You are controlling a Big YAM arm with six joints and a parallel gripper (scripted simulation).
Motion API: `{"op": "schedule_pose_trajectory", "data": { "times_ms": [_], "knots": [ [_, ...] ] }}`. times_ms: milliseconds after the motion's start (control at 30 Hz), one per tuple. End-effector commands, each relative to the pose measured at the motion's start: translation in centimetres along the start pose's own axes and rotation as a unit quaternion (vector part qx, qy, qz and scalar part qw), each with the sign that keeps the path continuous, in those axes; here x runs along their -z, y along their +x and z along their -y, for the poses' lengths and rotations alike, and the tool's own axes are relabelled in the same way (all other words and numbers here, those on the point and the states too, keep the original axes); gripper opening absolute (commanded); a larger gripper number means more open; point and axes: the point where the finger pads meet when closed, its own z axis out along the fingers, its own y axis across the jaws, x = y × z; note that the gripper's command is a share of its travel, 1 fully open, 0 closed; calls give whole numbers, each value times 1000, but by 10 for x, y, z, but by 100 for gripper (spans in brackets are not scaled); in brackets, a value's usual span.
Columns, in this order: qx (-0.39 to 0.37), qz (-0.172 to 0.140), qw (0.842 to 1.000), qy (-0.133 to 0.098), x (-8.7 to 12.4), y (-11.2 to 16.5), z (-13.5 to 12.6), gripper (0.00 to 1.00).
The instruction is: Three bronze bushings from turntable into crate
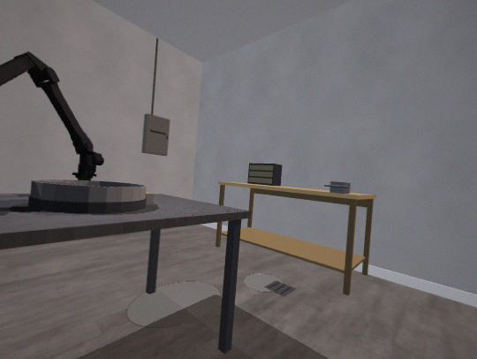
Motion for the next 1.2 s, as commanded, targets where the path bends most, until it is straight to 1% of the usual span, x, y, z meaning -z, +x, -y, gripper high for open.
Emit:
{"op": "schedule_pose_trajectory", "data": {
  "times_ms": [0,800,1167],
  "knots": [
    [4,-6,1000,-11,-1,13,-13,0],
    [4,-6,1000,-11,-1,13,-13,0],
    [4,-5,1000,-9,-6,12,-10,0]
  ]
}}
